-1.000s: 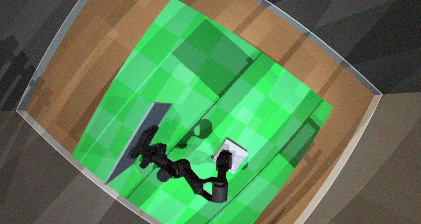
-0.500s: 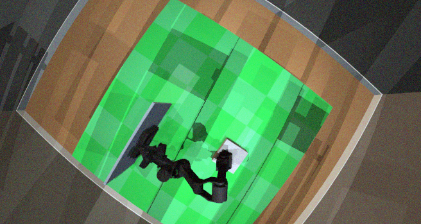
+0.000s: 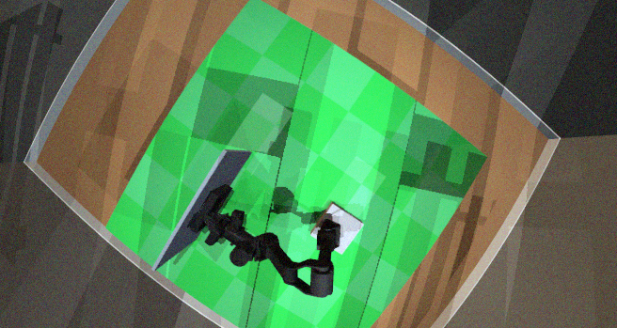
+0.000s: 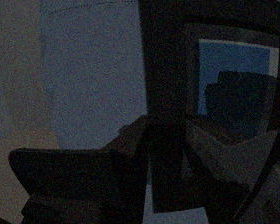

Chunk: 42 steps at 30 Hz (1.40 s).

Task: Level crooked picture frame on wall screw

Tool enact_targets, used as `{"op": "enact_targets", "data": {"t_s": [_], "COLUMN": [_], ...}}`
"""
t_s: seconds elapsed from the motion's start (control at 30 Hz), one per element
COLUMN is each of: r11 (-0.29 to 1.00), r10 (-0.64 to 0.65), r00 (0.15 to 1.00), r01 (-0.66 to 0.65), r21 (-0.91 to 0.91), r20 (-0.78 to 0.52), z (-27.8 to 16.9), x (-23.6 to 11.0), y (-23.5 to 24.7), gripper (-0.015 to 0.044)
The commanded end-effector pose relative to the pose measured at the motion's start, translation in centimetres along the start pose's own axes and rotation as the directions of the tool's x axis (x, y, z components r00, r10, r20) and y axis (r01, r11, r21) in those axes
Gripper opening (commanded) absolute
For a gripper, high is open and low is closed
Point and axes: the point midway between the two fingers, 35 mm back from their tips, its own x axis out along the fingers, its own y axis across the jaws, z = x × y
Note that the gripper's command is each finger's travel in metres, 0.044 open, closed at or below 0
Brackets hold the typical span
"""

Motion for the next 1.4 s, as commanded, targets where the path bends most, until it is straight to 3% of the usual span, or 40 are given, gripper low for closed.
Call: {"op": "enact_targets", "data": {"t_s": [0.0, 0.5, 0.83, 0.93, 1.0, 1.2, 1.37], "r11": [1.0, 0.996, 0.997, 0.997, 0.998, 0.998, 0.998], "r10": [0.001, 0.0, 0.0, 0.0, -0.001, -0.003, -0.003], "r00": [1.0, 1.0, 1.0, 1.0, 1.0, 1.0, 1.0], "r01": [-0.001, 0.0, 0.0, 0.0, 0.001, 0.003, 0.003], "r21": [0.02, 0.088, 0.077, 0.077, 0.061, -0.065, -0.069], "r20": [-0.001, -0.001, 0.0, 0.0, 0.0, -0.004, -0.004], "z": [0.0, 0.0, 0.0, 0.0, -0.2, -0.1, 0.0], "x": [0.0, 0.0, 0.0, 0.0, -1.2, -9.8, -10.0], "y": [0.0, 0.0, 0.0, 0.0, 0.0, -0.5, -0.5], "gripper": [0.0, 0.0, 0.026, 0.026, 0.026, 0.026, 0.026]}}
